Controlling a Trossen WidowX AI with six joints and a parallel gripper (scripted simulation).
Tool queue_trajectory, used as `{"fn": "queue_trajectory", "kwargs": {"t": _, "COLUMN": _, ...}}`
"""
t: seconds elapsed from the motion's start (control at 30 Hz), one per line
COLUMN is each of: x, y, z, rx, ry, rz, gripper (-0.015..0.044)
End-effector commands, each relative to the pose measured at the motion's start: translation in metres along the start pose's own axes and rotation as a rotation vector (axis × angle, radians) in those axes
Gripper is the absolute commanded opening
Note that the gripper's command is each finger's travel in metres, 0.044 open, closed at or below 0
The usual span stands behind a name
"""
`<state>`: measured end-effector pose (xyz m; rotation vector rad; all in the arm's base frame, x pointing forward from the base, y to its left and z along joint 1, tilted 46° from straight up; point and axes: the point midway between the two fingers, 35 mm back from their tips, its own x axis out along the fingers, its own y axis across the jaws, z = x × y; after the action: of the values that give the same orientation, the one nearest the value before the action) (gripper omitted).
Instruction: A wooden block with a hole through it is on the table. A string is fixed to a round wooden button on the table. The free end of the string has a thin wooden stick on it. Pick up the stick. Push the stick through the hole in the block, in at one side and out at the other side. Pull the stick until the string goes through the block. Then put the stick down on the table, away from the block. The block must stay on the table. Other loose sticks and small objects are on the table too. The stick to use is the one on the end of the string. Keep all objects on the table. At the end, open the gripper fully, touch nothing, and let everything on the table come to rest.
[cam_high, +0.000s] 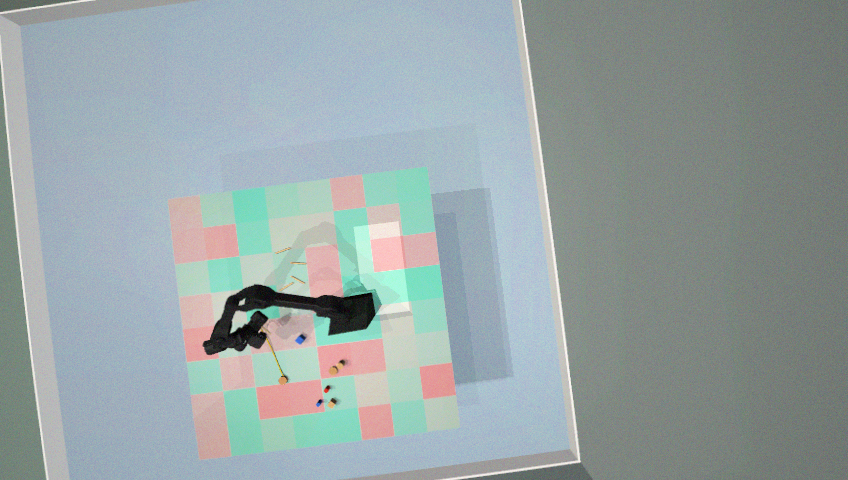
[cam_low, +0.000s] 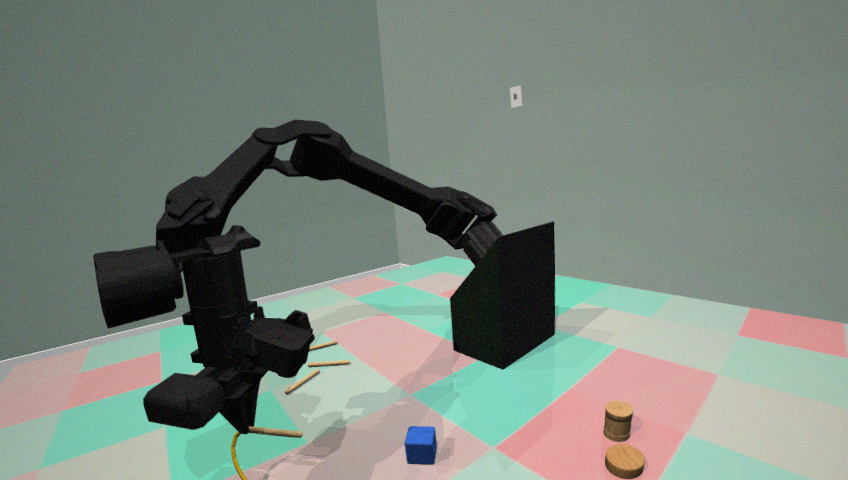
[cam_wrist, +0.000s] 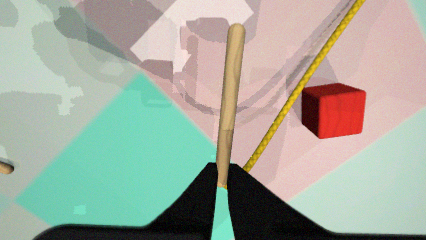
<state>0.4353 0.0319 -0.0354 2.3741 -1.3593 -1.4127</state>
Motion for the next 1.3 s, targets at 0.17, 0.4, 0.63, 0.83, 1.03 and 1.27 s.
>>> {"fn": "queue_trajectory", "kwargs": {"t": 0.17, "x": 0.007, "y": 0.007, "z": 0.001, "rx": -0.002, "ry": 0.006, "rz": 0.004, "gripper": 0.0000}}
{"fn": "queue_trajectory", "kwargs": {"t": 0.4, "x": 0.014, "y": 0.012, "z": 0.005, "rx": -0.002, "ry": 0.006, "rz": 0.004, "gripper": 0.0000}}
{"fn": "queue_trajectory", "kwargs": {"t": 0.63, "x": 0.020, "y": 0.018, "z": 0.008, "rx": -0.002, "ry": 0.005, "rz": 0.004, "gripper": 0.0000}}
{"fn": "queue_trajectory", "kwargs": {"t": 0.83, "x": 0.024, "y": 0.023, "z": 0.011, "rx": -0.002, "ry": 0.005, "rz": 0.004, "gripper": 0.0000}}
{"fn": "queue_trajectory", "kwargs": {"t": 1.03, "x": 0.029, "y": 0.028, "z": 0.014, "rx": -0.003, "ry": 0.005, "rz": 0.005, "gripper": 0.0000}}
{"fn": "queue_trajectory", "kwargs": {"t": 1.27, "x": 0.035, "y": 0.035, "z": 0.018, "rx": -0.003, "ry": 0.005, "rz": 0.005, "gripper": 0.0000}}
